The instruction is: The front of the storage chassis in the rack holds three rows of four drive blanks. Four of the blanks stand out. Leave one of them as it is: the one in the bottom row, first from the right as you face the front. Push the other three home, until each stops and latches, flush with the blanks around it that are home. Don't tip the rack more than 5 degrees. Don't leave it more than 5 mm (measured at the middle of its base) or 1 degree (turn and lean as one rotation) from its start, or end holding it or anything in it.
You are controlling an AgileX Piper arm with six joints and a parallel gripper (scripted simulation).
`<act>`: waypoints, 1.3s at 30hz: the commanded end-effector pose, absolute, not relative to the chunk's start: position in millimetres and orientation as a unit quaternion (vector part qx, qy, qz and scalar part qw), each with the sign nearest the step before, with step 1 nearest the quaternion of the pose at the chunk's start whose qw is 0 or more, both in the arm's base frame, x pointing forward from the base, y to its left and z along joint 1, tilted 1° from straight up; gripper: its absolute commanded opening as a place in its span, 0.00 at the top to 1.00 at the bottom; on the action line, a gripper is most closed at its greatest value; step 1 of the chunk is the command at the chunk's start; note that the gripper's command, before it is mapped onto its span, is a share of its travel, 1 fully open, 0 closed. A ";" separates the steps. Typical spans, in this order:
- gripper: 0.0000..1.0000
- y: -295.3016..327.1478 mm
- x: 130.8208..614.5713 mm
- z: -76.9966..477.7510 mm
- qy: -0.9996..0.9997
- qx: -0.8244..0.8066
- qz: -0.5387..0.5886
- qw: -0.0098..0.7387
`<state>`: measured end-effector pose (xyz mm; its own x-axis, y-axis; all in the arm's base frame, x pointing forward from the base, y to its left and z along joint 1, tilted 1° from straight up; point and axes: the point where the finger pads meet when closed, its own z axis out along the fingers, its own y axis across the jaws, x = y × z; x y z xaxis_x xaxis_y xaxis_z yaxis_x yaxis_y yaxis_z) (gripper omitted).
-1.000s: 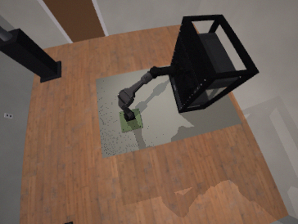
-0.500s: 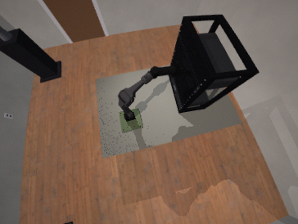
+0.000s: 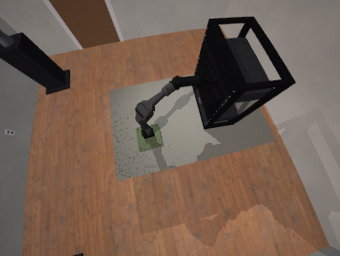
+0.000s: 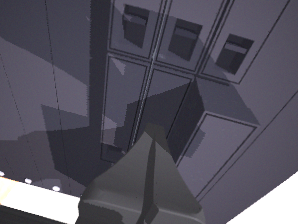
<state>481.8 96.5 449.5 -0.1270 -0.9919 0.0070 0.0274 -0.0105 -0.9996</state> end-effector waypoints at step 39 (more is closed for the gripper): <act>1.00 102.6 440.5 443.9 0.523 -0.465 -0.539 0.469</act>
<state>450.2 102.2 442.3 -0.1261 -0.9919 0.0126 0.0136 -0.0144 -0.9998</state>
